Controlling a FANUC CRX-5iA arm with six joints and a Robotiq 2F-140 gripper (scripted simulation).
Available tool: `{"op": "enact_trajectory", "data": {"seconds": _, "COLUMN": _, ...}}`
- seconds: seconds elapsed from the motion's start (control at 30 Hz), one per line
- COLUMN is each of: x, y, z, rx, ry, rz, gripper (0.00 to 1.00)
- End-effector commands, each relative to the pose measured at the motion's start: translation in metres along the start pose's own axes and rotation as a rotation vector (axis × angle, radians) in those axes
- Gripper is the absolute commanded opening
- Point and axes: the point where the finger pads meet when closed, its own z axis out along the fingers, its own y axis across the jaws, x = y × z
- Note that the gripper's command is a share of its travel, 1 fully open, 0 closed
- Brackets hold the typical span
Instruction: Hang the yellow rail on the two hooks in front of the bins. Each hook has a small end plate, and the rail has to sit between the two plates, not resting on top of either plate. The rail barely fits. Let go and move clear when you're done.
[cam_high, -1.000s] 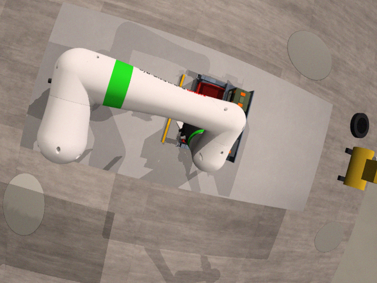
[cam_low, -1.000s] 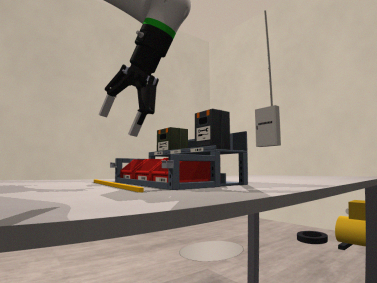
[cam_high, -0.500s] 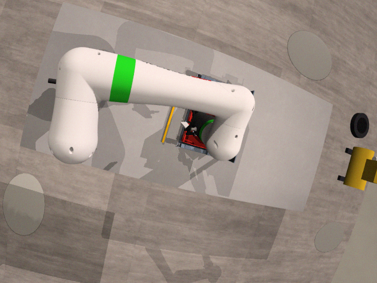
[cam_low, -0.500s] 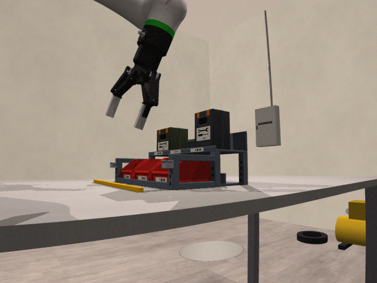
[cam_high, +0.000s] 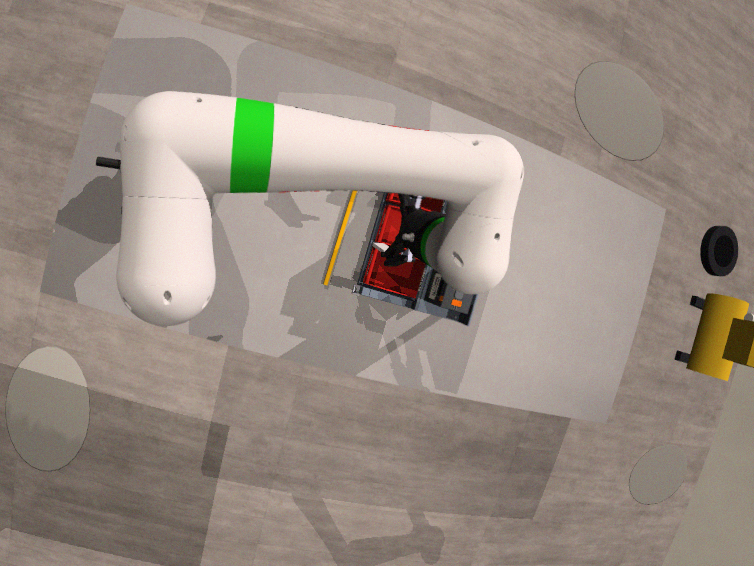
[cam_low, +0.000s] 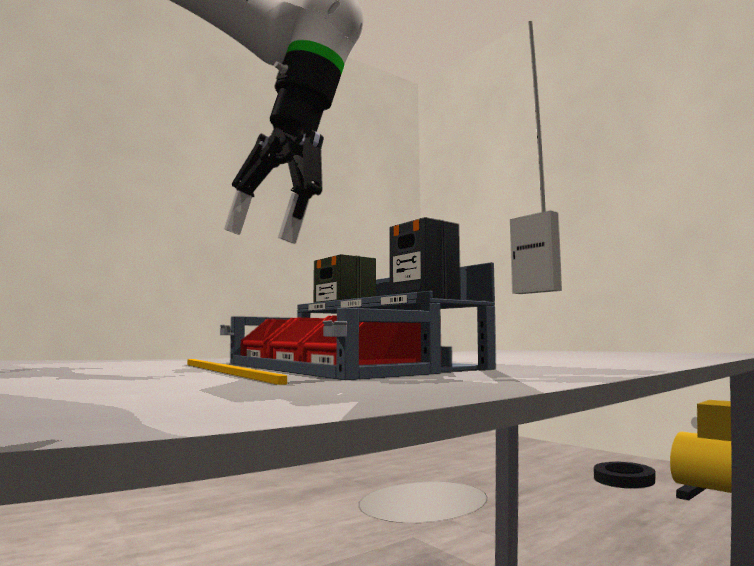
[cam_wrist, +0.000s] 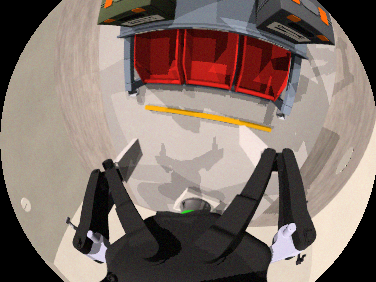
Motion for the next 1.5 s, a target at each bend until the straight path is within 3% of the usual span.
{"op": "enact_trajectory", "data": {"seconds": 0.0, "x": 0.000, "y": 0.000, "z": 0.000, "rx": -0.005, "ry": -0.003, "rz": 0.002, "gripper": 1.00}}
{"op": "enact_trajectory", "data": {"seconds": 0.2, "x": 0.000, "y": 0.000, "z": 0.000, "rx": -0.005, "ry": -0.003, "rz": 0.002, "gripper": 1.00}}
{"op": "enact_trajectory", "data": {"seconds": 0.37, "x": 0.025, "y": -0.019, "z": -0.023, "rx": -0.121, "ry": 0.027, "rz": 0.092, "gripper": 1.00}}
{"op": "enact_trajectory", "data": {"seconds": 1.33, "x": 0.030, "y": -0.023, "z": -0.028, "rx": -0.140, "ry": 0.036, "rz": 0.107, "gripper": 1.00}}
{"op": "enact_trajectory", "data": {"seconds": 1.47, "x": 0.012, "y": -0.010, "z": 0.006, "rx": -0.161, "ry": 0.031, "rz": -0.052, "gripper": 1.00}}
